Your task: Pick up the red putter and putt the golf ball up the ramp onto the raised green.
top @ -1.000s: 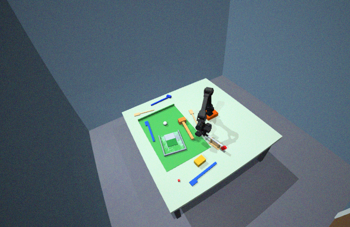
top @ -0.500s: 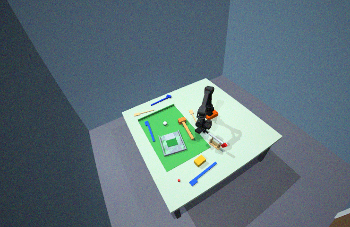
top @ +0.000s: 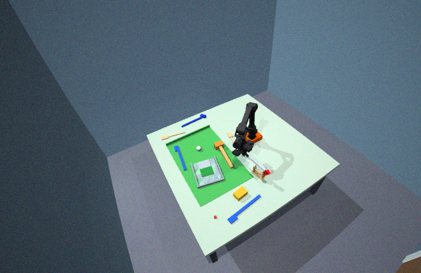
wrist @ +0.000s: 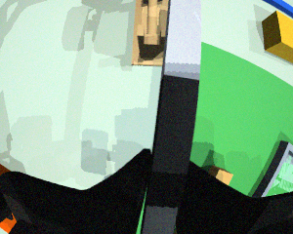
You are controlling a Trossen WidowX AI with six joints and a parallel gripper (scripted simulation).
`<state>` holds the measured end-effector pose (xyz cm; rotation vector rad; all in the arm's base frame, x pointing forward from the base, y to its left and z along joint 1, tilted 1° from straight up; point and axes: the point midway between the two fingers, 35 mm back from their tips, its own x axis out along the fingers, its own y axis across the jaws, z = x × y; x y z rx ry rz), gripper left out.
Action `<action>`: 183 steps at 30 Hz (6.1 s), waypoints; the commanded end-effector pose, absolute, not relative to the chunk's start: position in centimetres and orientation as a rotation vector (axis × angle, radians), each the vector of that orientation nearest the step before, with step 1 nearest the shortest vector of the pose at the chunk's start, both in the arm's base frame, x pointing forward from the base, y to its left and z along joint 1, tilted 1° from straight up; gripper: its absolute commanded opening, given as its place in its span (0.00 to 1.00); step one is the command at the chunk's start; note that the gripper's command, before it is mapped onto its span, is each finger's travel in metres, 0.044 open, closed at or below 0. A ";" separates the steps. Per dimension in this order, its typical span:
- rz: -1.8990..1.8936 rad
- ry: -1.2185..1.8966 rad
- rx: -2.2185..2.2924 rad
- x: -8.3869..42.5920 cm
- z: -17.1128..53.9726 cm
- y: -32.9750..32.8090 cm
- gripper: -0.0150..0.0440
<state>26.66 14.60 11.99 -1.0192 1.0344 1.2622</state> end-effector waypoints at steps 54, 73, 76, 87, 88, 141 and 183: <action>0.009 1.479 -0.017 27.1 14.4 -15.2 0.25; -0.350 1.495 0.301 21.4 15.3 -22.9 0.25; -0.350 1.495 0.301 21.4 15.1 -22.9 0.25; -0.350 1.495 0.301 21.5 11.4 -23.1 0.25; -0.350 1.495 0.301 21.5 11.3 -23.1 0.25; -0.343 1.500 0.301 20.4 8.2 -25.7 0.25; -0.335 1.505 0.312 25.6 13.3 -13.0 0.25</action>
